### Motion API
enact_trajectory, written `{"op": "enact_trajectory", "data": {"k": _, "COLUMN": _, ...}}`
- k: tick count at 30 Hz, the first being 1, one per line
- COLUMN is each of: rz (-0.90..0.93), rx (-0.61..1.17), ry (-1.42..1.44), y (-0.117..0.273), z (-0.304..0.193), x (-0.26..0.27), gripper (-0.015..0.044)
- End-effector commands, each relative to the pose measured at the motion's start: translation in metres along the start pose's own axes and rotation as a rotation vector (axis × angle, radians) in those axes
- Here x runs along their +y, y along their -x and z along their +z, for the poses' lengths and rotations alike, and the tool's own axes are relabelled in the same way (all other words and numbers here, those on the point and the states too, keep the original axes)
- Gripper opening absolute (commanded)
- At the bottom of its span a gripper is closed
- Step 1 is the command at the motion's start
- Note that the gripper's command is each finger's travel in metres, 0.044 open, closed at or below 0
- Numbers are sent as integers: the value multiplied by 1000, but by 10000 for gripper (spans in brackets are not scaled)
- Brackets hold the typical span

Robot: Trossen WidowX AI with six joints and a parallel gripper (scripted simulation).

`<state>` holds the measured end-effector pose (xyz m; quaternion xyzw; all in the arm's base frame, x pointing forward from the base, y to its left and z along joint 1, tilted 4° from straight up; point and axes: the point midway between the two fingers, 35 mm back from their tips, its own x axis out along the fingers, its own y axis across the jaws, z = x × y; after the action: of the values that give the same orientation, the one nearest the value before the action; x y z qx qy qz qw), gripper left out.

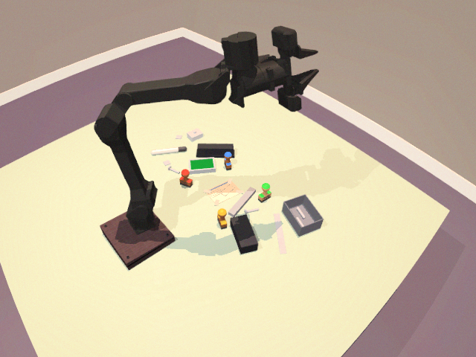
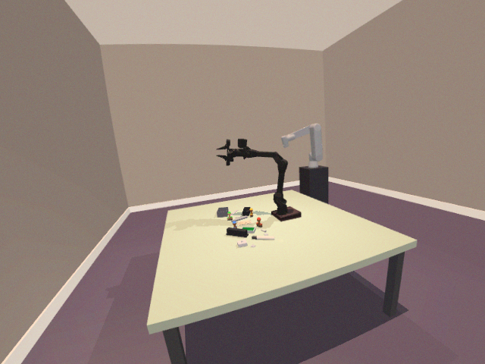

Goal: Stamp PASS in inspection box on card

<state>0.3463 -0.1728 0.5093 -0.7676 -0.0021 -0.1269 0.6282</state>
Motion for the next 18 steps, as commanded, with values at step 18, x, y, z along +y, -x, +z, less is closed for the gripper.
{"op": "enact_trajectory", "data": {"k": 18, "rz": 1212, "rx": 594, "ry": -1087, "y": 5, "z": 90, "x": 306, "gripper": 214}}
